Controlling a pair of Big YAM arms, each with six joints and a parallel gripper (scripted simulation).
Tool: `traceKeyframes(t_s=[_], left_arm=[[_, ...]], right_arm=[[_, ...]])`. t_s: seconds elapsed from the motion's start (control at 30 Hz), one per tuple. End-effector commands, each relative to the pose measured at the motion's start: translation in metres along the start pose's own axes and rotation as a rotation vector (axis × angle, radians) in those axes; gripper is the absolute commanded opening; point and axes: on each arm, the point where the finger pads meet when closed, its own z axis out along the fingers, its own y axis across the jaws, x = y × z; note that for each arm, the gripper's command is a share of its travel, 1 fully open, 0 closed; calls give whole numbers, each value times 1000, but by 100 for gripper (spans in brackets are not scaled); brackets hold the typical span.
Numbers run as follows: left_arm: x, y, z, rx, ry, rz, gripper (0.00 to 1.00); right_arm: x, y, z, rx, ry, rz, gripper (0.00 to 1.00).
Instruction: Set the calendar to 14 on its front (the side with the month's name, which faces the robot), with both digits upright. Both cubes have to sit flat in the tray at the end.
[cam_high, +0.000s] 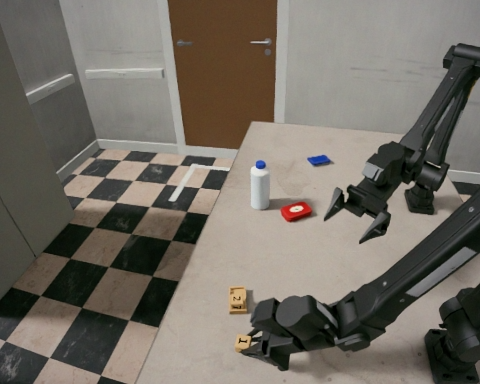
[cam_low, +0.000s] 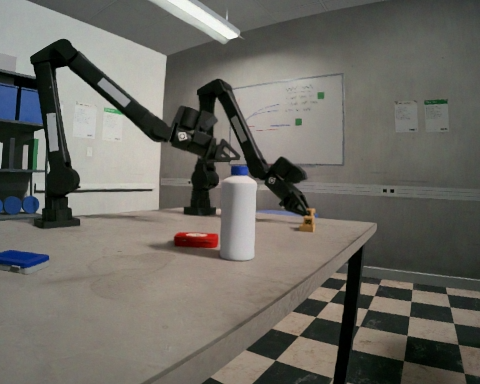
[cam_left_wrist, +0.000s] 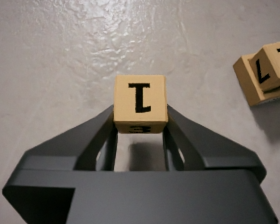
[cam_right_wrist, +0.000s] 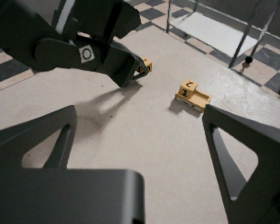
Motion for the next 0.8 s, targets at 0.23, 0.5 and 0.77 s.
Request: traceKeyframes(t_s=[0.23, 0.5, 0.77], left_arm=[[-18, 13, 18, -9, -2, -109, 24], [-30, 39, 37, 7, 135, -426, 24], [-42, 61, 43, 8, 309, -775, 24]], right_arm=[[-6, 3, 0, -6, -5, -6, 100], [-6, 3, 0, -6, -5, -6, 100], [-6, 3, 0, -6, -5, -6, 100]])
